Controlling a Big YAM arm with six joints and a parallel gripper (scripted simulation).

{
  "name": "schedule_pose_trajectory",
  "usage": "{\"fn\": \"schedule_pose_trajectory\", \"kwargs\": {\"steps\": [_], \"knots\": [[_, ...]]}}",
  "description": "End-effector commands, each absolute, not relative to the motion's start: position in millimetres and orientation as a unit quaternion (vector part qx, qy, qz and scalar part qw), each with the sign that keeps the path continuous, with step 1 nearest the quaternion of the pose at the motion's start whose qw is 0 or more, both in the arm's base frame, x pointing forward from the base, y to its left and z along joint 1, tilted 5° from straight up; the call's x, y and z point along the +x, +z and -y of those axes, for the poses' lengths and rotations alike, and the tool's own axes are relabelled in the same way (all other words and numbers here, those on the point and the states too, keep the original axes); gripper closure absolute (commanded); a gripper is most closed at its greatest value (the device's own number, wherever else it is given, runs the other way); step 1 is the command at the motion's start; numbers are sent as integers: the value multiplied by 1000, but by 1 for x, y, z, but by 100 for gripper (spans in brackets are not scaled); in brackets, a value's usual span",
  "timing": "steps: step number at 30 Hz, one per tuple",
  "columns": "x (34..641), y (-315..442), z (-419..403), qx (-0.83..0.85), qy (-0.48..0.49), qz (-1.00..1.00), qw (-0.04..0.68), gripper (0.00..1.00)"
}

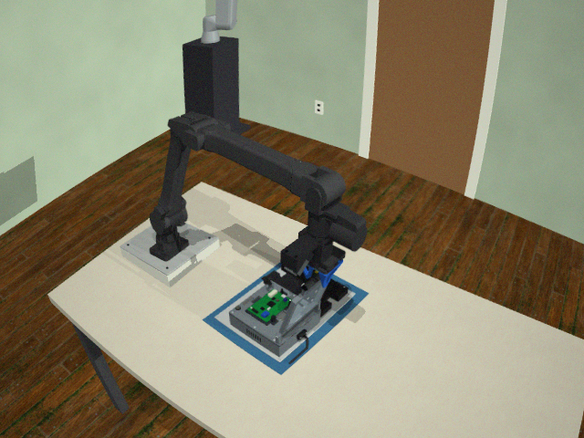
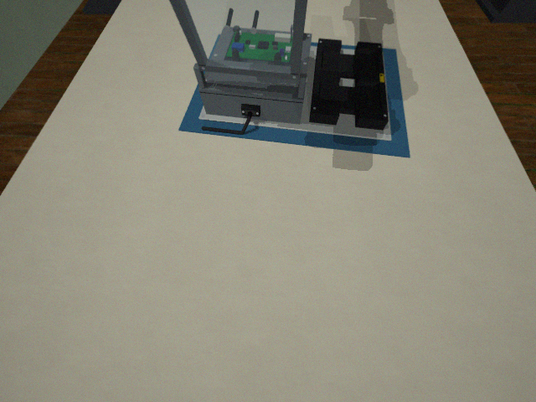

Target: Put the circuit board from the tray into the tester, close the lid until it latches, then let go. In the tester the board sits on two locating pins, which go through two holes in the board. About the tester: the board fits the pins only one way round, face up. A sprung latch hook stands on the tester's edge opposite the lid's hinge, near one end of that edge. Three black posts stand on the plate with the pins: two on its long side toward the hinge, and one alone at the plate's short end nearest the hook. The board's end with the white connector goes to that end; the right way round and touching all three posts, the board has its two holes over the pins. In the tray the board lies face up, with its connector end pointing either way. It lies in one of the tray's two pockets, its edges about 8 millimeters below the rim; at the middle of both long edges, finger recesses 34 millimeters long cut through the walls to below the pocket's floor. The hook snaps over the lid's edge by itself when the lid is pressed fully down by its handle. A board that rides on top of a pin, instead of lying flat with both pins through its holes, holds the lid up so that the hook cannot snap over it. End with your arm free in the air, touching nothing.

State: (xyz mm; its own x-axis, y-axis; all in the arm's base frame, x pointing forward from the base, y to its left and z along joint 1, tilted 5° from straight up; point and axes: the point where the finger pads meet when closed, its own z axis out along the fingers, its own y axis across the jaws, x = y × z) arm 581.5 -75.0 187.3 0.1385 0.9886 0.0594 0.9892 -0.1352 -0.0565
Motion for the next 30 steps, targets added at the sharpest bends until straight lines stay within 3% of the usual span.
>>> {"fn": "schedule_pose_trajectory", "kwargs": {"steps": [1,30], "knots": [[585,217,71,-753,-24,658,15,52],[587,225,71,-753,-27,658,12,52]]}}
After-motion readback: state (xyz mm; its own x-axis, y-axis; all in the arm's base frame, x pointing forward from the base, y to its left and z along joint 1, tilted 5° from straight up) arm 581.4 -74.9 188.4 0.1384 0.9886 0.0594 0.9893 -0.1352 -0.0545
